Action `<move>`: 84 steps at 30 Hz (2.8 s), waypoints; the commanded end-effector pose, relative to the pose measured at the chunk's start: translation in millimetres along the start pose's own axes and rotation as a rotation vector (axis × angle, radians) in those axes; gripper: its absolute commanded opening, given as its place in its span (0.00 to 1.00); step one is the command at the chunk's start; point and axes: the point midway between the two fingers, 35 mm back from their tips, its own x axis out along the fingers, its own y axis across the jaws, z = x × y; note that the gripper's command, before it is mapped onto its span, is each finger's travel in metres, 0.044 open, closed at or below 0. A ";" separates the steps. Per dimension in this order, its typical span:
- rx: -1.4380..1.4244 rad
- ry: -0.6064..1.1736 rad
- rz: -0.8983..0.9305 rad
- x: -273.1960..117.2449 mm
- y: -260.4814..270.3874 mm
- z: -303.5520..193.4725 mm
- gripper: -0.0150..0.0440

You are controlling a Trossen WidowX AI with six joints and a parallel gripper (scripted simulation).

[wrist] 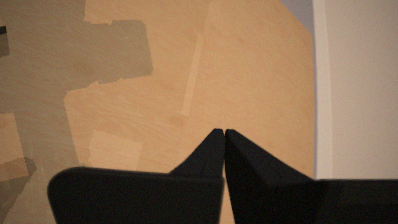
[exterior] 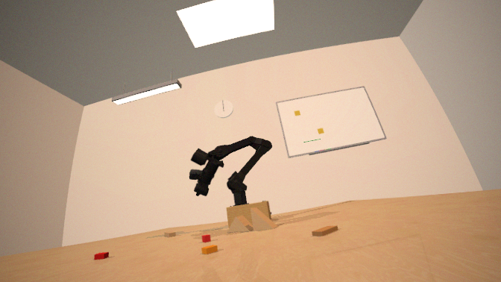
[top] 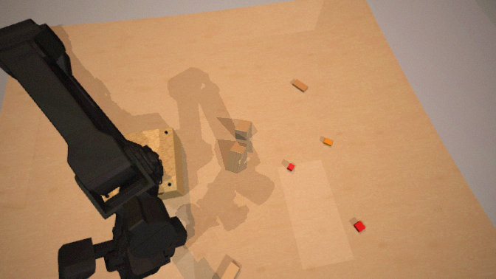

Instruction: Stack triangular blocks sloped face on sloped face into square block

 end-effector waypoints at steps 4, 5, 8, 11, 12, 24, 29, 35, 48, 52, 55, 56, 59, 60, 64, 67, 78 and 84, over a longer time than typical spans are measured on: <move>-1.004 -0.203 0.350 -36.5 99.0 14.7 0.25; -1.091 -0.230 0.372 -40.8 106.7 13.8 0.25; -1.350 -0.317 0.431 -54.7 128.7 9.0 0.25; -1.605 -0.414 0.482 -69.5 149.1 1.3 0.25; -1.689 -0.449 0.497 -74.6 155.5 -1.9 0.25; -2.651 -0.960 0.588 -137.4 213.3 -63.3 0.25; -3.058 -1.268 0.576 -162.1 224.3 -99.1 0.25; -3.385 -1.610 0.529 -181.3 226.9 -133.4 0.25; -3.385 -1.610 0.529 -181.3 226.9 -133.4 0.25; -3.385 -1.610 0.529 -180.0 228.6 -134.4 0.25; -3.385 -1.610 0.529 -177.2 232.1 -136.6 0.25; -3.385 -1.610 0.529 -176.3 233.2 -137.3 0.25; -3.385 -1.610 0.529 -173.5 236.5 -139.5 0.25; -3.385 -1.610 0.529 -172.5 237.6 -140.3 0.25; -3.385 -1.610 0.529 -168.5 241.9 -143.3 0.25; -3.385 -1.610 0.529 -165.4 244.9 -145.6 0.25; -3.385 -1.609 0.529 -153.8 255.0 -154.3 0.25; -3.385 -1.609 0.529 -147.2 259.7 -159.0 0.25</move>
